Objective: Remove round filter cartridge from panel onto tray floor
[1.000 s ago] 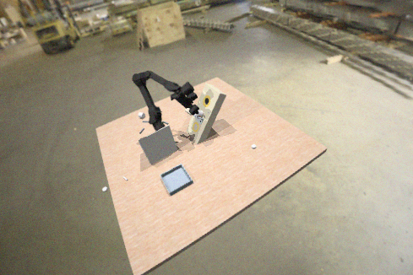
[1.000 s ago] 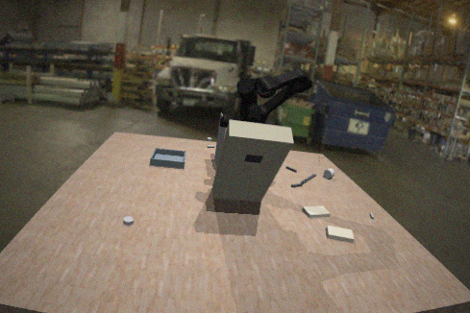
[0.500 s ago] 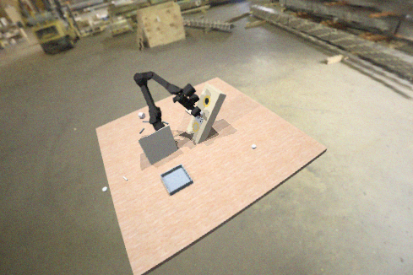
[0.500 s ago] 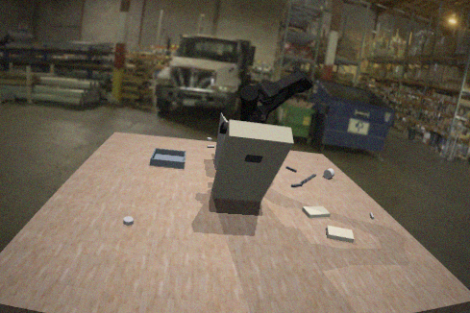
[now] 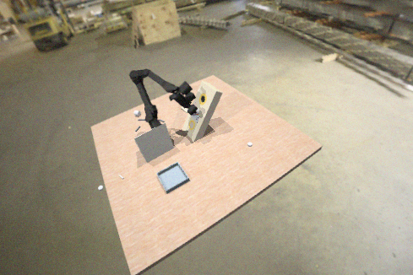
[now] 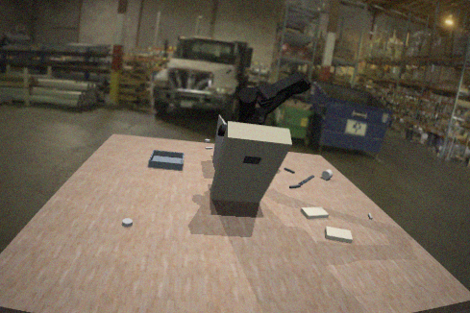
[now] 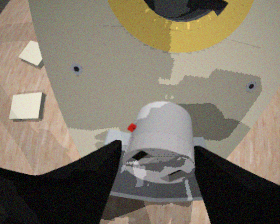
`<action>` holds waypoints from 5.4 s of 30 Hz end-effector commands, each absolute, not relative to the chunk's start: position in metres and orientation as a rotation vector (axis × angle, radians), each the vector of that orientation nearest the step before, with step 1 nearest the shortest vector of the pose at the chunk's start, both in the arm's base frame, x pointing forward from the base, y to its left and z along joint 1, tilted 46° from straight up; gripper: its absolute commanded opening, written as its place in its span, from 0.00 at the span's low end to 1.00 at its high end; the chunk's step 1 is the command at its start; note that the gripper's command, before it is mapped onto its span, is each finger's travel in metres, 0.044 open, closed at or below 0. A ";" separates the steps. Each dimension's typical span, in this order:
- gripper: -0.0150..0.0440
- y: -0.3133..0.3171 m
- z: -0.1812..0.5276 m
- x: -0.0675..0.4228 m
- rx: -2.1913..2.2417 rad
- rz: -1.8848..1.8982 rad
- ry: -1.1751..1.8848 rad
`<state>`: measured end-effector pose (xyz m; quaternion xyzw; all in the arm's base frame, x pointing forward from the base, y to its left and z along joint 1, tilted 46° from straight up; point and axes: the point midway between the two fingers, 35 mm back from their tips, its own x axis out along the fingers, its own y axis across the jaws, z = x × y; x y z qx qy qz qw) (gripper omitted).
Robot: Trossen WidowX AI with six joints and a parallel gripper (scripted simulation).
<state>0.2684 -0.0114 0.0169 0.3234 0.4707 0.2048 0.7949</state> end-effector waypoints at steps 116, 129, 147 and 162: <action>0.25 -0.210 -0.181 -0.015 1.335 -1.123 1.418; 0.25 -0.173 -0.200 -0.055 1.400 -1.306 1.445; 0.25 -0.135 -0.242 -0.059 1.400 -1.306 1.446; 0.52 -0.123 -0.252 -0.058 1.409 -1.304 1.443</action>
